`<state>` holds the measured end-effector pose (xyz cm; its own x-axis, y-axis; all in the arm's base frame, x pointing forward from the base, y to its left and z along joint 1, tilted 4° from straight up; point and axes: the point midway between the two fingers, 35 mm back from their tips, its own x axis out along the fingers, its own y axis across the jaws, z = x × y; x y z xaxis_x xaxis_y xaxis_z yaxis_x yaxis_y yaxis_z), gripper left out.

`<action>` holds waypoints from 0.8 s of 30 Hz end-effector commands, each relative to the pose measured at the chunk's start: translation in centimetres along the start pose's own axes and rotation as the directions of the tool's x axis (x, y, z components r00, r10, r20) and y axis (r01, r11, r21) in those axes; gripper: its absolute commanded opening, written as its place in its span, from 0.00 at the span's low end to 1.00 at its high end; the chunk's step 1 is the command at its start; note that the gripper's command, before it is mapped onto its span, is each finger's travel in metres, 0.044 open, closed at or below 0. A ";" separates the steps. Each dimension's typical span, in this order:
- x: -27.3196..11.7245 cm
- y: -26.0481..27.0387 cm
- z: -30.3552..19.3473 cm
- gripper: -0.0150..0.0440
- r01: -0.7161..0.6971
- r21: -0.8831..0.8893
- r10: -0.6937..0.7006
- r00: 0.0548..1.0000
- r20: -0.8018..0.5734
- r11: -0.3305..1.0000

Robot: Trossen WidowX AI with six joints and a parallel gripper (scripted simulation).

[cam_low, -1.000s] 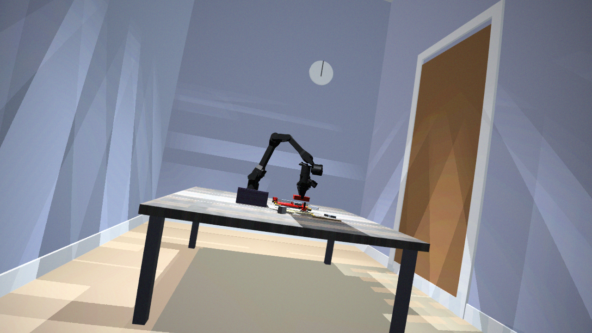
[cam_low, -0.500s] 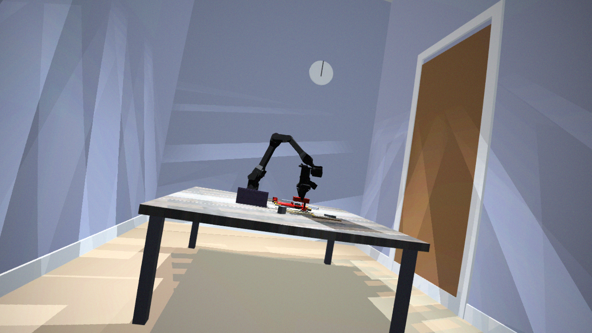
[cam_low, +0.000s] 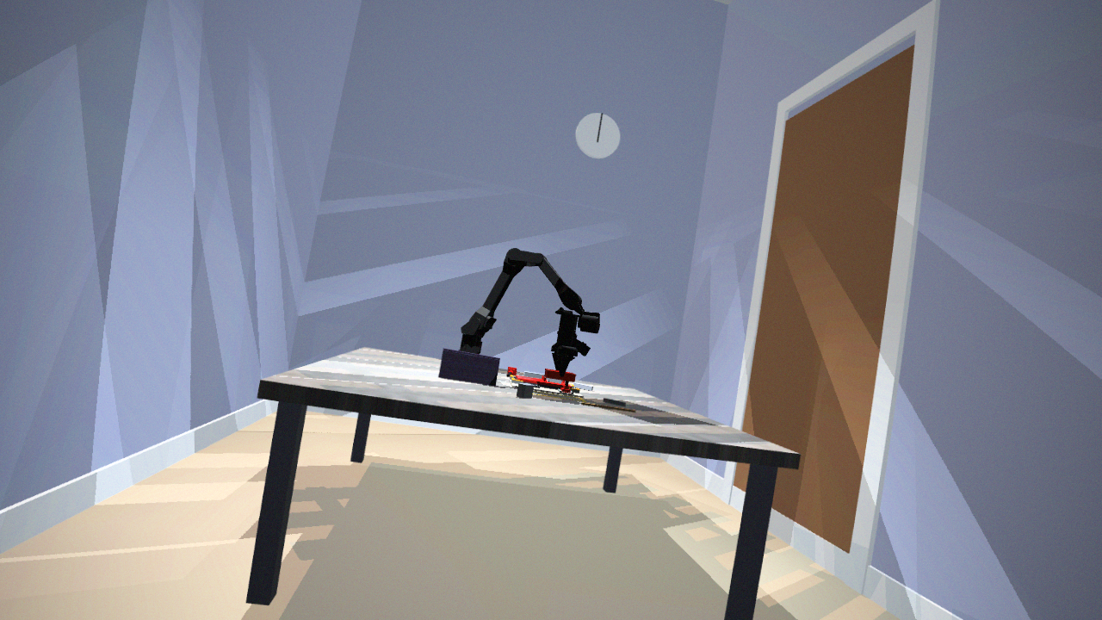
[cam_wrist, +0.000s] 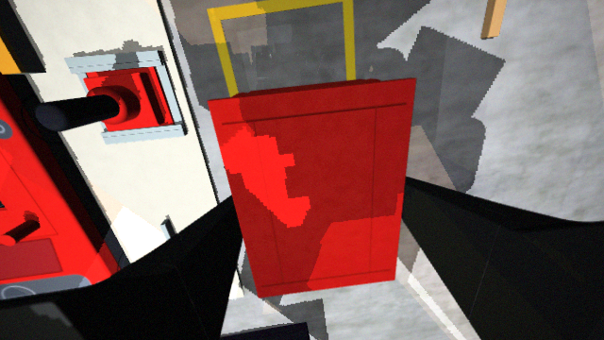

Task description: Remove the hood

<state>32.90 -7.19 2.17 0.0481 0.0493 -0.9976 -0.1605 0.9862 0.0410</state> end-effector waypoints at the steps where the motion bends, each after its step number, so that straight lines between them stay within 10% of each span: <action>1: 0.5 0.1 0.0 0.25 -0.004 0.003 0.004 1.000 -0.003 1.000; 24: 2.1 0.1 -0.1 0.25 -0.004 0.003 0.004 1.000 -0.003 1.000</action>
<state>32.90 -7.09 0.52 0.0480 0.0495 -0.9976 -0.1614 0.9860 0.0411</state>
